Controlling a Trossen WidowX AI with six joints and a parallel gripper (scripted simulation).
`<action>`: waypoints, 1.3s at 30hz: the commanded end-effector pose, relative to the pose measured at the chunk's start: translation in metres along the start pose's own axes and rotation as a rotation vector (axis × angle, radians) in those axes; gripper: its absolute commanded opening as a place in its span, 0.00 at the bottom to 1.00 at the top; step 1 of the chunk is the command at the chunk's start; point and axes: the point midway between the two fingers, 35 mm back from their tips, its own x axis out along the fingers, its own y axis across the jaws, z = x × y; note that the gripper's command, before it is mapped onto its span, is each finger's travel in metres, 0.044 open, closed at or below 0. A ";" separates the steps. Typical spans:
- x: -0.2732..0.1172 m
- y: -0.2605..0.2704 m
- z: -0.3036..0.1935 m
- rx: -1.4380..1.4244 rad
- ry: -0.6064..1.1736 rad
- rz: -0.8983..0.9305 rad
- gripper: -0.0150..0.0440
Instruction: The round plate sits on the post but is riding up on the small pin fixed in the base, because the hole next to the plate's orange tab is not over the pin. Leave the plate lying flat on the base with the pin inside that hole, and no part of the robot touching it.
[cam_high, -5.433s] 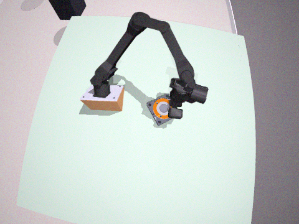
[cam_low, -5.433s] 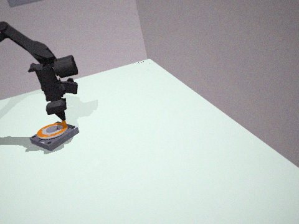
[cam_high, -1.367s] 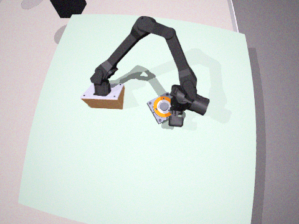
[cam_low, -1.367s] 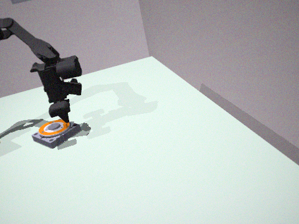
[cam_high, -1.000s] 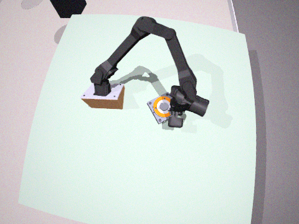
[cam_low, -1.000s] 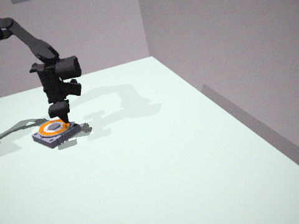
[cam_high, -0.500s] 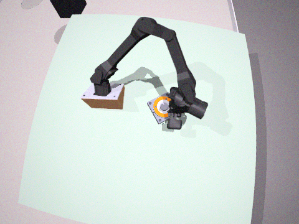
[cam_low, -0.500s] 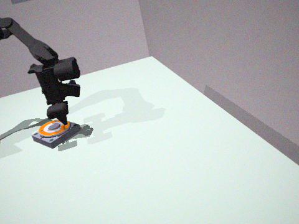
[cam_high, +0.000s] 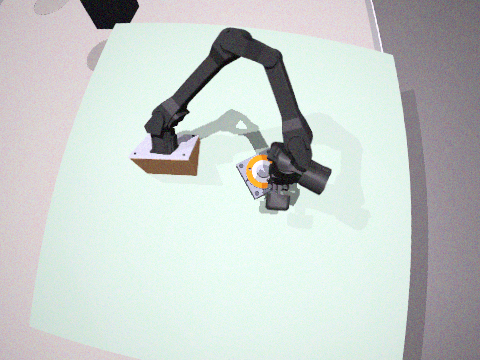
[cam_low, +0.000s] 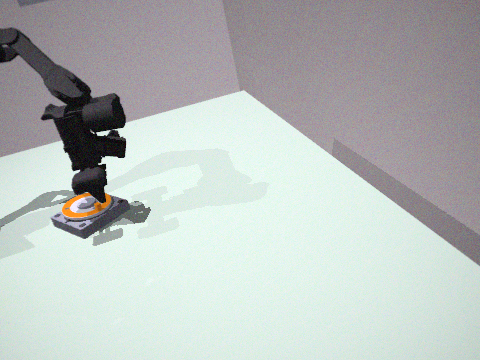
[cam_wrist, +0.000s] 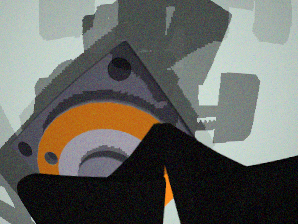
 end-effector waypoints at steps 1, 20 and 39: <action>0.004 -0.005 -0.007 0.008 0.017 -0.003 0.25; 0.003 -0.011 -0.017 0.009 0.017 -0.004 0.25; 0.003 -0.014 -0.027 0.009 0.017 -0.004 0.25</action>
